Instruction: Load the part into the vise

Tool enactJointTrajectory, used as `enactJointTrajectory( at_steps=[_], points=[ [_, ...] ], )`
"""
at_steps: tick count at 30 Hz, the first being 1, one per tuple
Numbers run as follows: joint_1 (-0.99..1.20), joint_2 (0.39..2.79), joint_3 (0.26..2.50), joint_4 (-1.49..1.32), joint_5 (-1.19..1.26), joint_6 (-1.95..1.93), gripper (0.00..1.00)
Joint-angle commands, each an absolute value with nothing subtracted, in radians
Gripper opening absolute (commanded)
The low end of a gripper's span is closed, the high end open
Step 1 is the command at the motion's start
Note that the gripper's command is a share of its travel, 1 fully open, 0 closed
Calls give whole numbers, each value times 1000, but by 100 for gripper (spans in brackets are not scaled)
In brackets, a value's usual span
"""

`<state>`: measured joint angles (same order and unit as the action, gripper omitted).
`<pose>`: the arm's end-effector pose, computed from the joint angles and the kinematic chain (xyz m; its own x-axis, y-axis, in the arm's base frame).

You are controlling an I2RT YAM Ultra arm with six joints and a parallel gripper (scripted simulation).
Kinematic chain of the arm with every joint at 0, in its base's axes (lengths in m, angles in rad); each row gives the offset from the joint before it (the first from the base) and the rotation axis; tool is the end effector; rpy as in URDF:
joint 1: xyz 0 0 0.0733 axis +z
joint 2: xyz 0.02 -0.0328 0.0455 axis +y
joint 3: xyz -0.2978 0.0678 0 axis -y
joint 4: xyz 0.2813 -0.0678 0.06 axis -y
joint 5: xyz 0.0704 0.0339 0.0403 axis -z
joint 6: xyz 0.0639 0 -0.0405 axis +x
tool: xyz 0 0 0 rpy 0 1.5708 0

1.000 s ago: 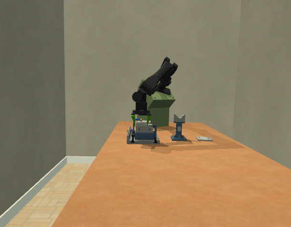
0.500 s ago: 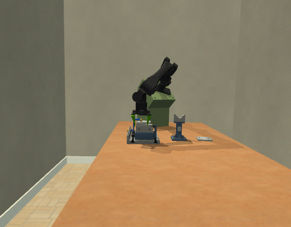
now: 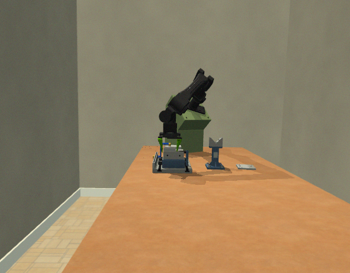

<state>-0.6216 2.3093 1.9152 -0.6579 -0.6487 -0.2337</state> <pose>0.4810 -0.2957 0.1809 -0.7379 0.3015 -0.6039 0.0510 0.9170 0.3956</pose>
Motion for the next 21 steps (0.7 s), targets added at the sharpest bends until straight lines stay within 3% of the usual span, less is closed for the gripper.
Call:
enactJointTrajectory(
  at_steps=[1, 21],
  points=[
    [-641, 2298, 1938, -652, -646, -233, 74],
    [-684, 2218, 1907, -749, -674, -286, 74]
  ],
)
